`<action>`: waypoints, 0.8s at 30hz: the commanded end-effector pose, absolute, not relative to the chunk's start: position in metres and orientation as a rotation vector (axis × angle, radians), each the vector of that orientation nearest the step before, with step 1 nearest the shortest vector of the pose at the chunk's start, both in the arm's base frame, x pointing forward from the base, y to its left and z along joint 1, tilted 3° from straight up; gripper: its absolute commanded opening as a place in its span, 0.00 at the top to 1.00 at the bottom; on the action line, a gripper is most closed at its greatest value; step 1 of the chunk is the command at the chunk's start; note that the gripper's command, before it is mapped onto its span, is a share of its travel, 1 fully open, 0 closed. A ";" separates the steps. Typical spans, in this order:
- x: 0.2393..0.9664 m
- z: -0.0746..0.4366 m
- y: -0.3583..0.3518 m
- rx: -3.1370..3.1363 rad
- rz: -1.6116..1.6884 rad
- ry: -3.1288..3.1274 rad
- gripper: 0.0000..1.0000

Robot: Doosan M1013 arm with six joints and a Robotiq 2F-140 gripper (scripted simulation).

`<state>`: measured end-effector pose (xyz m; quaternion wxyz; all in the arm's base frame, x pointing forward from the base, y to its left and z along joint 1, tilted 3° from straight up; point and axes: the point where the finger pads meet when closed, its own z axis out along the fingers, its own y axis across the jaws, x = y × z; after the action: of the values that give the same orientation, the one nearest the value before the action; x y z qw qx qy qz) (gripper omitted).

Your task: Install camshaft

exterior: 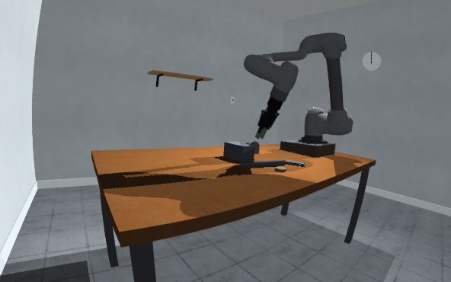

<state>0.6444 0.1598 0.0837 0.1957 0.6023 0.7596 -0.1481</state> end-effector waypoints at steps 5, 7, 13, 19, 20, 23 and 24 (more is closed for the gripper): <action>0.644 0.089 0.163 1.693 -0.411 2.129 0.81; 0.644 0.091 0.163 1.693 -0.411 2.129 0.81; 0.644 0.101 0.164 1.693 -0.411 2.129 0.81; 0.643 0.117 0.165 1.693 -0.411 2.129 0.81; 0.643 0.117 0.165 1.693 -0.411 2.129 0.81; 0.643 0.124 0.165 1.693 -0.411 2.129 0.81; 0.643 0.127 0.165 1.693 -0.411 2.129 0.81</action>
<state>0.6435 0.1614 0.1148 0.1957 0.6024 0.7595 -0.1484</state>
